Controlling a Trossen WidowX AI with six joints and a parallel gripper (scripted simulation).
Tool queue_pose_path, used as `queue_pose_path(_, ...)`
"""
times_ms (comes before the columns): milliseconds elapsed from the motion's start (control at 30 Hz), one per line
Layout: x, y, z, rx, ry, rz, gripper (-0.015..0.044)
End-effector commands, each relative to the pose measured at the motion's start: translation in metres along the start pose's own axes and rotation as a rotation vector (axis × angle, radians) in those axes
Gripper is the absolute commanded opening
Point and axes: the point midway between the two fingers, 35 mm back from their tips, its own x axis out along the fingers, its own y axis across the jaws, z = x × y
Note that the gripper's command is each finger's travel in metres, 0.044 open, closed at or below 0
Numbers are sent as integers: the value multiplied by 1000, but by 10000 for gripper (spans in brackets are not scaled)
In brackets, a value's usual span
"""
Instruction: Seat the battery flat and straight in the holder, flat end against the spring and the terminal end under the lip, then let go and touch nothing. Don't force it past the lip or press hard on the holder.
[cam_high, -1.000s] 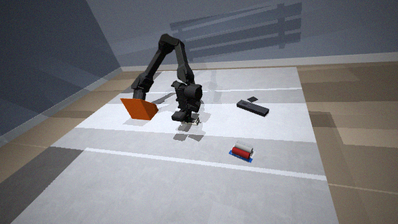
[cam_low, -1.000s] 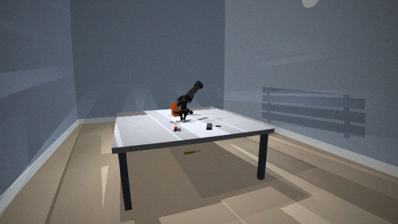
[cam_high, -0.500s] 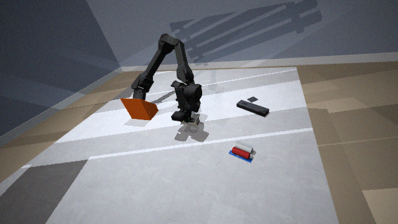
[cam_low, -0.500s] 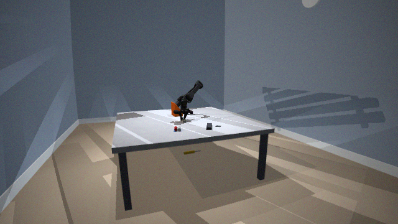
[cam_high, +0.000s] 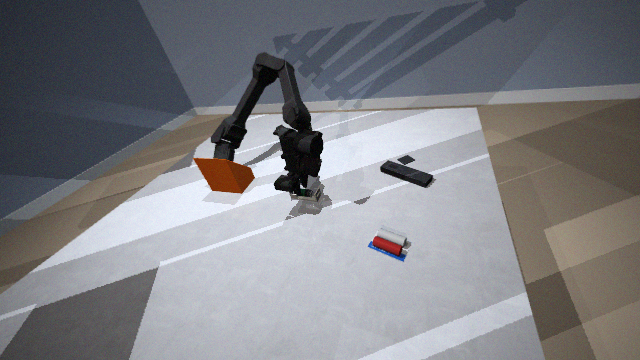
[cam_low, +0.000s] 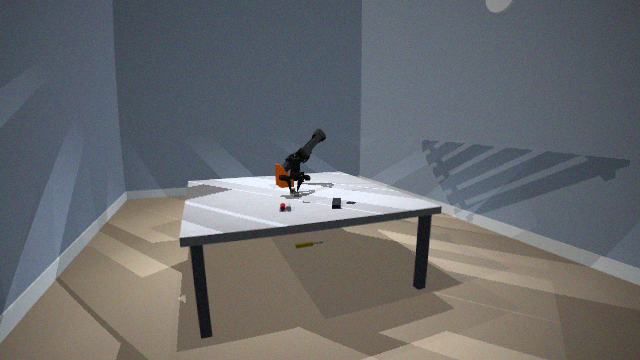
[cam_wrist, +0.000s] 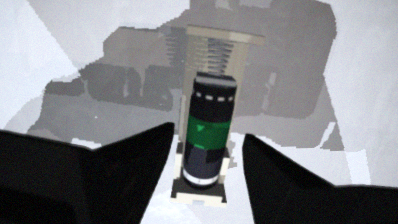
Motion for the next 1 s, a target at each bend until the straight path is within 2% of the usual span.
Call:
queue_pose_path(0,-12,-2,1,0,2,-4,262)
queue_pose_path(233,-74,-5,-1,-4,4,-9,440)
queue_pose_path(967,-76,-7,1,-5,4,-9,440)
